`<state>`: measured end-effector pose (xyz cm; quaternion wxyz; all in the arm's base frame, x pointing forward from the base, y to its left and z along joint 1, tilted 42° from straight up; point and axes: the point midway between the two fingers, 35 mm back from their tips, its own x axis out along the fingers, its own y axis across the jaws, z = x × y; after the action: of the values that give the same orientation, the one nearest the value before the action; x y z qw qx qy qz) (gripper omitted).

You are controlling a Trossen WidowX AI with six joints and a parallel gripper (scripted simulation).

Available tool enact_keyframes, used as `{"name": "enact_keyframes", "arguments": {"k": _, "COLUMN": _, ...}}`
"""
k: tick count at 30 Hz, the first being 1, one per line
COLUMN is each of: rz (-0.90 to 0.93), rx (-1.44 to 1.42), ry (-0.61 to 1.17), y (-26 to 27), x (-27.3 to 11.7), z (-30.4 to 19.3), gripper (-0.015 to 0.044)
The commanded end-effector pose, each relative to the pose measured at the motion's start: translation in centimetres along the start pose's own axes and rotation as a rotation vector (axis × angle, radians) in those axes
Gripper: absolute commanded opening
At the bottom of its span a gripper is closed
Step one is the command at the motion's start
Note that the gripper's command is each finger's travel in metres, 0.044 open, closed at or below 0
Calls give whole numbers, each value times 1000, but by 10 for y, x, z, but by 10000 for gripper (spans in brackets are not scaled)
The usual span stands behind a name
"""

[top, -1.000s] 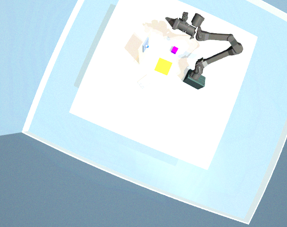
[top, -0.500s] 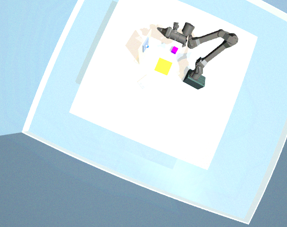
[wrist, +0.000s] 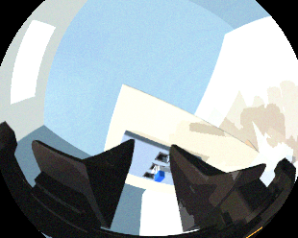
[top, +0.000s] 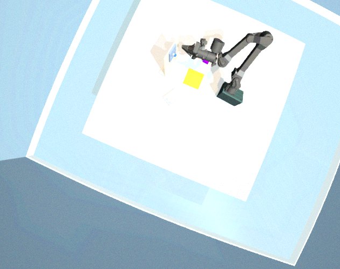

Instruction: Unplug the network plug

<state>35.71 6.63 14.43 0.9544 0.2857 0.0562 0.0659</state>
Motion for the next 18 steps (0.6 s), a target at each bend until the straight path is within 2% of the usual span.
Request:
{"name": "enact_keyframes", "arguments": {"k": 1, "rz": -1, "rx": 55, "ry": 20, "y": -5, "x": -5, "z": -17, "gripper": 156}}
{"name": "enact_keyframes", "arguments": {"k": 18, "rz": 4, "rx": 252, "ry": 76, "y": -17, "x": -28, "z": -64, "gripper": 156}}
